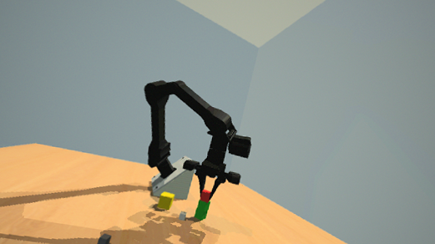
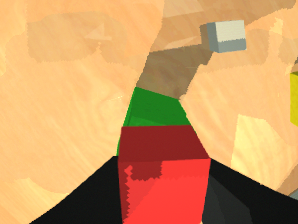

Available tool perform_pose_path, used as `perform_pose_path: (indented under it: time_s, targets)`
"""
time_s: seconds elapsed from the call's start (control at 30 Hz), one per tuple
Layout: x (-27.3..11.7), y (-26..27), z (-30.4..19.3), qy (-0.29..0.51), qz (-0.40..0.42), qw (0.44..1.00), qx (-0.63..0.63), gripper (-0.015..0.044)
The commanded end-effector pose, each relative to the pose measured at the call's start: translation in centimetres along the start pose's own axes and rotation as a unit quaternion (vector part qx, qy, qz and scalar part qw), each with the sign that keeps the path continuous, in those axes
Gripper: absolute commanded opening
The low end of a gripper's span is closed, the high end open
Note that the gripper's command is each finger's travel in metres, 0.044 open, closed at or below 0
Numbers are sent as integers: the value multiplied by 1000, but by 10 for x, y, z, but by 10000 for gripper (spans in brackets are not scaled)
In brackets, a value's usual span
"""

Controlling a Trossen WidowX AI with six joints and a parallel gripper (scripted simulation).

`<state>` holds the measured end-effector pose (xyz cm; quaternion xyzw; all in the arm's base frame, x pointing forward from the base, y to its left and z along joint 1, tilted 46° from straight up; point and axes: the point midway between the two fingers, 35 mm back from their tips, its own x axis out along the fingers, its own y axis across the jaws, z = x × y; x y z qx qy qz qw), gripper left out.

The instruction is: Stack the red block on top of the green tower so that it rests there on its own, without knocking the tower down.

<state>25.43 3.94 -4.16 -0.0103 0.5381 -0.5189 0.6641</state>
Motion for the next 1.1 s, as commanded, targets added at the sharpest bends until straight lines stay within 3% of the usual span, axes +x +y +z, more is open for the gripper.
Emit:
perform_pose_path:
  time_s: [0.0, 0.27, 0.83, 1.07]
  targets:
    - [1, 0, 0, -2, 0, 1000, -2, 0]
    - [-4, 0, 0, -1, 0, 1000, -2, 0]
    - [0, 0, 0, 0, 0, 1000, -1, 440]
    - [0, 0, 0, 0, 0, 1000, -1, 440]
